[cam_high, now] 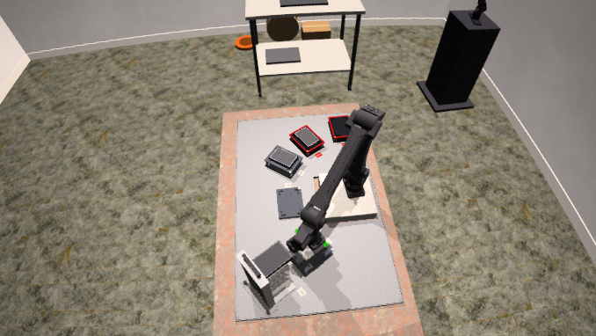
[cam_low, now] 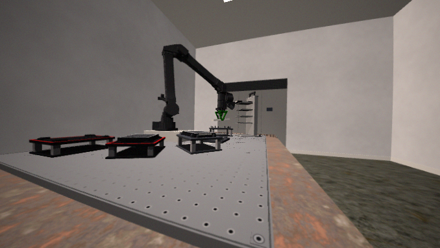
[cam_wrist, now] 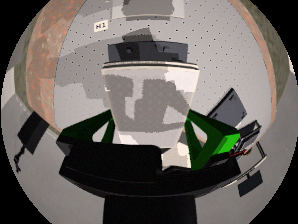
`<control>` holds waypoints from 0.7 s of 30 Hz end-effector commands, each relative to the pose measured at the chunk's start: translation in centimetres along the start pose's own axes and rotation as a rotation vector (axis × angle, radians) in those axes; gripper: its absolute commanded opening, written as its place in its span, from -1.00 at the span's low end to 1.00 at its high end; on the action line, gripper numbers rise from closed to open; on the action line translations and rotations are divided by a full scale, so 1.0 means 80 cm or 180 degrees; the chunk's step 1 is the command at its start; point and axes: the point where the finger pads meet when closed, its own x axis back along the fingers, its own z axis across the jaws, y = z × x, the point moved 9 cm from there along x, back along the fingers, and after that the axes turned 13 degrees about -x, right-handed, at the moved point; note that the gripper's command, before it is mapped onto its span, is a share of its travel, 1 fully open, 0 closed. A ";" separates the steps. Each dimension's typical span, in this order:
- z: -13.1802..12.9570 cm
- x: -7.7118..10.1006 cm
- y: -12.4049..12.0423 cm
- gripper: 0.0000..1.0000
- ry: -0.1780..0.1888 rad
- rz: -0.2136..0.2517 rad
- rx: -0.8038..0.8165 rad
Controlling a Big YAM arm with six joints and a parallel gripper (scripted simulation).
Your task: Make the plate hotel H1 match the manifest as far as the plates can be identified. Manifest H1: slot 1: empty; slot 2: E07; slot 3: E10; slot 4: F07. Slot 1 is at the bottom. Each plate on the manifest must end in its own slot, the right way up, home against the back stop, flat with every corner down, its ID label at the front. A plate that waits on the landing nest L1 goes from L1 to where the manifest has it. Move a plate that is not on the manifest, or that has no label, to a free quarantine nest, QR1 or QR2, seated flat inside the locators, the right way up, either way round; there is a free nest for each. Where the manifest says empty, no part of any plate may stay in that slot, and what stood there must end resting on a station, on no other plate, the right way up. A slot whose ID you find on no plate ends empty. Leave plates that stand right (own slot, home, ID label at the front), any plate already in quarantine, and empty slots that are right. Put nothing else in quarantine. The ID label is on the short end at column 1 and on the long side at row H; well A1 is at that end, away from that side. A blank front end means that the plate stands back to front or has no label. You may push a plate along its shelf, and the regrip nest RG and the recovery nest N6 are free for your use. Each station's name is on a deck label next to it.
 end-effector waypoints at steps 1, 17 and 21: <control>0.019 0.047 0.015 0.72 0.0134 -0.0246 0.0013; 0.018 0.072 0.012 0.72 0.0135 -0.0249 0.0022; 0.017 0.086 0.011 0.72 0.0136 -0.0251 0.0029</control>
